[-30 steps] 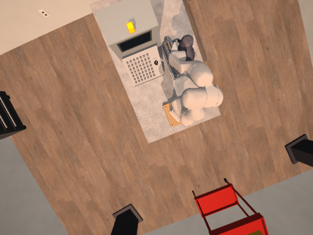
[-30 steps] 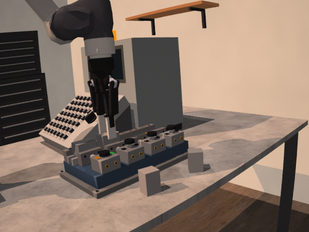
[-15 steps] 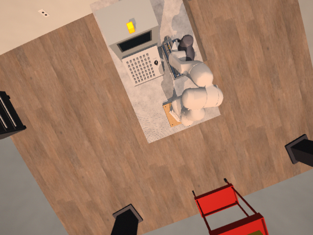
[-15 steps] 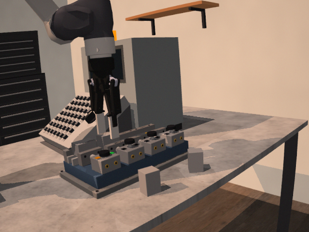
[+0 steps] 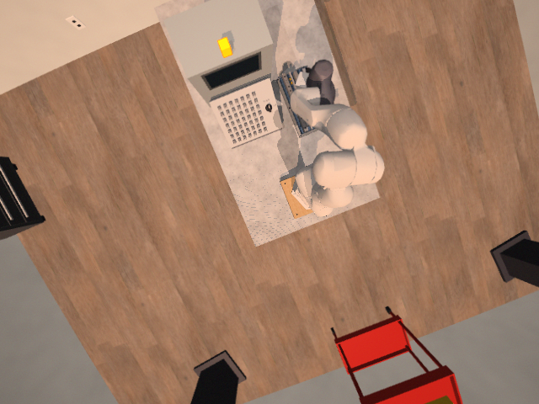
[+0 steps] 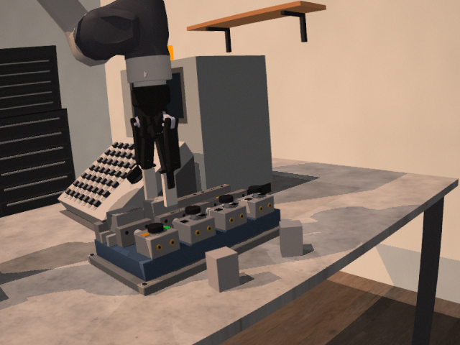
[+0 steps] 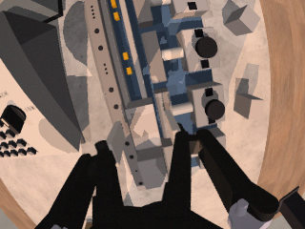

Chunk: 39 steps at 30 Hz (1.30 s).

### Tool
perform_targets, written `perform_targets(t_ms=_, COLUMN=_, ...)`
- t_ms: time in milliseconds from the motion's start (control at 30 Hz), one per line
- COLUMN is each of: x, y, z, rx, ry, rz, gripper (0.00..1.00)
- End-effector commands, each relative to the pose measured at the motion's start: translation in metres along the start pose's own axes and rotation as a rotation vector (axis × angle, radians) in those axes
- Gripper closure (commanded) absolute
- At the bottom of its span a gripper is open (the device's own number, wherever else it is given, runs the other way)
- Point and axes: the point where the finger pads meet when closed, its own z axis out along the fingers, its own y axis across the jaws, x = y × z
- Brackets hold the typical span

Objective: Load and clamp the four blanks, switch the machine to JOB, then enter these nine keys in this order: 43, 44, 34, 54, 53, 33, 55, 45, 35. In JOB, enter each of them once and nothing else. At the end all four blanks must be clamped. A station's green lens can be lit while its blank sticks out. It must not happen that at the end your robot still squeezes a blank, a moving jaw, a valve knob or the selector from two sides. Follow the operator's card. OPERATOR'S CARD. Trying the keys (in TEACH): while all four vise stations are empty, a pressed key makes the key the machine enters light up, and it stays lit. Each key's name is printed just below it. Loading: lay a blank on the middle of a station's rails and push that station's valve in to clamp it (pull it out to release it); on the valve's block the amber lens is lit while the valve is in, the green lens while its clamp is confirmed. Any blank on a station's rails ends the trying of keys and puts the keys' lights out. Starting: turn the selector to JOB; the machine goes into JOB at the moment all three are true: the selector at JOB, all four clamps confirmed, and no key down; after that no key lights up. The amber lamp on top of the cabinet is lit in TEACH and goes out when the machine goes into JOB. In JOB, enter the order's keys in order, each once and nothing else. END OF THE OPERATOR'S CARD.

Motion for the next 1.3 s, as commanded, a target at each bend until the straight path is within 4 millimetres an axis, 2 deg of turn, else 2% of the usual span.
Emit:
perform_targets(t_ms=0, x=0.002, y=0.001, z=-0.001, rx=-0.003, ry=0.005, rz=0.005, gripper=0.60)
perform_targets(t_ms=400, x=0.002, y=0.001, z=-0.007, rx=-0.003, ry=0.005, rz=0.005, gripper=0.60)
perform_targets(t_ms=733, x=0.002, y=0.001, z=-0.036, rx=-0.003, ry=0.005, rz=0.005, gripper=0.60)
perform_targets(t_ms=1033, x=0.002, y=0.001, z=-0.045, rx=-0.003, ry=0.004, rz=0.005, gripper=0.60)
perform_targets(t_ms=1267, x=0.002, y=0.001, z=-0.081, rx=-0.003, ry=0.005, rz=0.005, gripper=0.60)
